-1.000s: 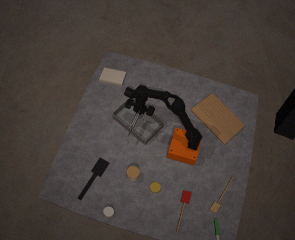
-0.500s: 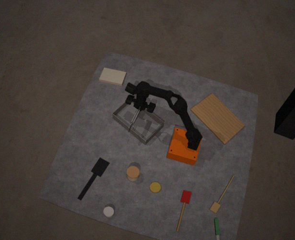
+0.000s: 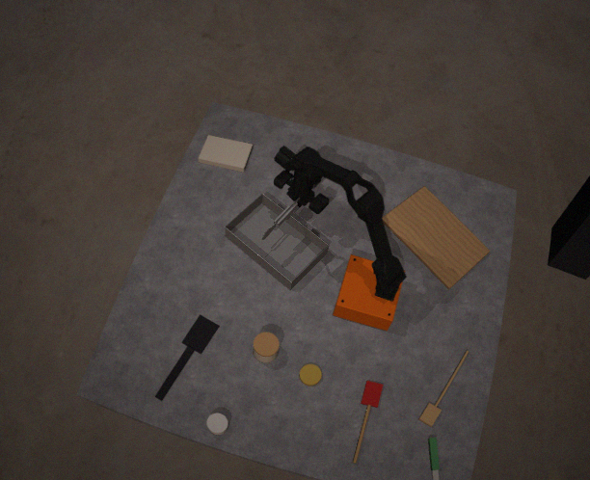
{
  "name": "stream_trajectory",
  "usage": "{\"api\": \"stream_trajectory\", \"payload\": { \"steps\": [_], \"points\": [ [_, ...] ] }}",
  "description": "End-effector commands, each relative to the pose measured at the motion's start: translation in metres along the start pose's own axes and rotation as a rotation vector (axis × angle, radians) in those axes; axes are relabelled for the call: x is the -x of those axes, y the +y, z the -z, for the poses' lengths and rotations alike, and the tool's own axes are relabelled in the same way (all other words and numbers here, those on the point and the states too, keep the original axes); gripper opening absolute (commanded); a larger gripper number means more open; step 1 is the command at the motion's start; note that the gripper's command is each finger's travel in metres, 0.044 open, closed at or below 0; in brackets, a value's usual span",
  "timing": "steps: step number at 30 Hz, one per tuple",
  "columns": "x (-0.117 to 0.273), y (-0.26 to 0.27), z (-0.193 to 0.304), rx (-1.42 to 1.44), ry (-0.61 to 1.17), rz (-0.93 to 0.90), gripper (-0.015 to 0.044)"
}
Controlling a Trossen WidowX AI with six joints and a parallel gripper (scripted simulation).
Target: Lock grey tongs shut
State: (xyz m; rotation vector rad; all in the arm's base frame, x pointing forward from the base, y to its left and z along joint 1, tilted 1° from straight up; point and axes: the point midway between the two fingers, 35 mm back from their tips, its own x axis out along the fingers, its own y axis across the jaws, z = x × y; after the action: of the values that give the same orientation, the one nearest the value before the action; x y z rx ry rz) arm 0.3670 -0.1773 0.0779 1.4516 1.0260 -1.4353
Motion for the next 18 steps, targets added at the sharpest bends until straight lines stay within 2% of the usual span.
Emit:
{"api": "stream_trajectory", "payload": {
  "steps": [1, 18],
  "points": [
    [0.005, -0.007, -0.027, -0.094, -0.007, -0.012, -0.0150],
    [0.006, -0.055, -0.129, -0.472, -0.019, -0.011, -0.0150]
  ]
}}
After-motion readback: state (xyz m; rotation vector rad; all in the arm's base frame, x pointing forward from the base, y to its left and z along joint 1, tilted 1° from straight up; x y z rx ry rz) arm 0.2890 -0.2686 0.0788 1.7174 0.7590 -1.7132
